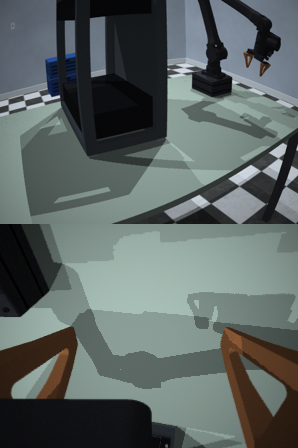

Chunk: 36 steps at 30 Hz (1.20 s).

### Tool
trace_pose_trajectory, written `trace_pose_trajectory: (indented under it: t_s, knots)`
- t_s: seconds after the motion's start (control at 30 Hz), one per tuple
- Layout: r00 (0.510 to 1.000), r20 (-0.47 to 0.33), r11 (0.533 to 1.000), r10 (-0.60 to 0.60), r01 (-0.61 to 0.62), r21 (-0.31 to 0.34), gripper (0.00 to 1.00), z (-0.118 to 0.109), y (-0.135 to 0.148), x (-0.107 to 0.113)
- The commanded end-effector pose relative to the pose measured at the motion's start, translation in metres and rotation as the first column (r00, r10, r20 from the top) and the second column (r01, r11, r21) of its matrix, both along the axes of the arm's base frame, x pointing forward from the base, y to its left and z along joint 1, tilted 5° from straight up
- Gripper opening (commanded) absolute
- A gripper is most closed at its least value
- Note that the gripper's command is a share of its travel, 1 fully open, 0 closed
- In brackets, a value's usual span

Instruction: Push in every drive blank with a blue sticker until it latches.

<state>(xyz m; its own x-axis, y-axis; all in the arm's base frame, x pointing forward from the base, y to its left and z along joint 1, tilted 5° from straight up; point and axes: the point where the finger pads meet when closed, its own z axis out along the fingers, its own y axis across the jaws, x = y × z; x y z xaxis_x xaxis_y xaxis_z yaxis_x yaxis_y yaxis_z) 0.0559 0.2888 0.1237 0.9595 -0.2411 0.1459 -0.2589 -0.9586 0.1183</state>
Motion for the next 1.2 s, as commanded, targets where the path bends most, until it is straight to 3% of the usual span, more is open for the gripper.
trace_pose_trajectory:
  t_s: [0.0, 1.17]
  knots:
    - [1.000, 0.001, 1.000, 0.000, 0.000, 0.008, 1.00, 0.0026, 0.0020, 0.0002]
    - [1.000, 0.003, 1.000, 0.000, 0.000, 0.030, 1.00, 0.0097, 0.0102, 0.0012]
